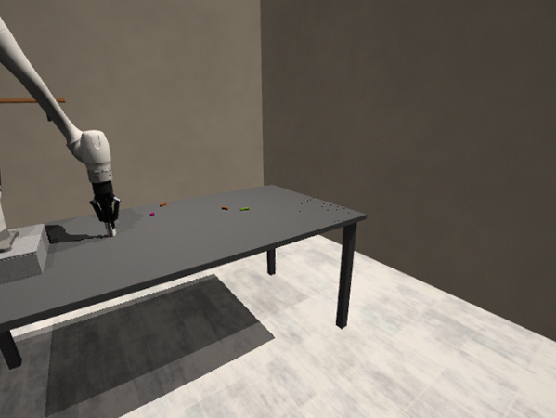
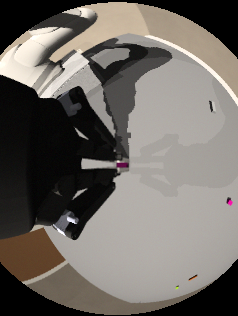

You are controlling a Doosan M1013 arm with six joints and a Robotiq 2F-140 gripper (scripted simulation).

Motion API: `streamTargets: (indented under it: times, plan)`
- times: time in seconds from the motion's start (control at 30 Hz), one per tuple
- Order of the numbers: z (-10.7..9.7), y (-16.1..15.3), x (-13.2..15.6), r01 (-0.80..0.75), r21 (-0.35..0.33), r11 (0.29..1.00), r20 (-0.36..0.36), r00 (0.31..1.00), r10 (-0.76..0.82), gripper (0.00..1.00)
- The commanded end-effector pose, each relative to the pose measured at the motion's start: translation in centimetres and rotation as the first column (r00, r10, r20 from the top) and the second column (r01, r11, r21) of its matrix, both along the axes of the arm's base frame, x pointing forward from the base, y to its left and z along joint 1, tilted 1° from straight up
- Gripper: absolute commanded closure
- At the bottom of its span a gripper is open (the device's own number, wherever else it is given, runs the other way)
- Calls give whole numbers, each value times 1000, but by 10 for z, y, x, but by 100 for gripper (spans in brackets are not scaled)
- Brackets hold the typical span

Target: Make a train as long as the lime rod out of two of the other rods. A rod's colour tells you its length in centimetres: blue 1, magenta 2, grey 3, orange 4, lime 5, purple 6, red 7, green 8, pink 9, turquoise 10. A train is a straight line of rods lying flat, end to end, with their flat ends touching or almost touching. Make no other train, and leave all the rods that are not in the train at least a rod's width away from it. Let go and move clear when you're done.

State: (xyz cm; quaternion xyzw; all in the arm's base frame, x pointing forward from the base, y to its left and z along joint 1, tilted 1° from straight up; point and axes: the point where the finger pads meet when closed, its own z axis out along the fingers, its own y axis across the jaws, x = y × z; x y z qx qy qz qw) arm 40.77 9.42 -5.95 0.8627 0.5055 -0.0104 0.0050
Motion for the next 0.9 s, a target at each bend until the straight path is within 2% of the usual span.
streamTargets:
  times: [0.0,0.1,0.23,0.3,0.57,0.67,0.87]
  plan:
    - [3,0,0,0,0,1000,0,1000,0,88]
    - [13,0,0,0,0,1000,0,1000,0,88]
    - [39,1,0,0,0,1000,0,1000,0,88]
    - [39,1,0,0,0,1000,0,1000,0,88]
    - [92,2,1,0,0,1000,0,1000,0,88]
    - [99,2,1,0,0,1000,0,1000,0,88]
    - [99,2,1,0,0,1000,0,1000,0,88]
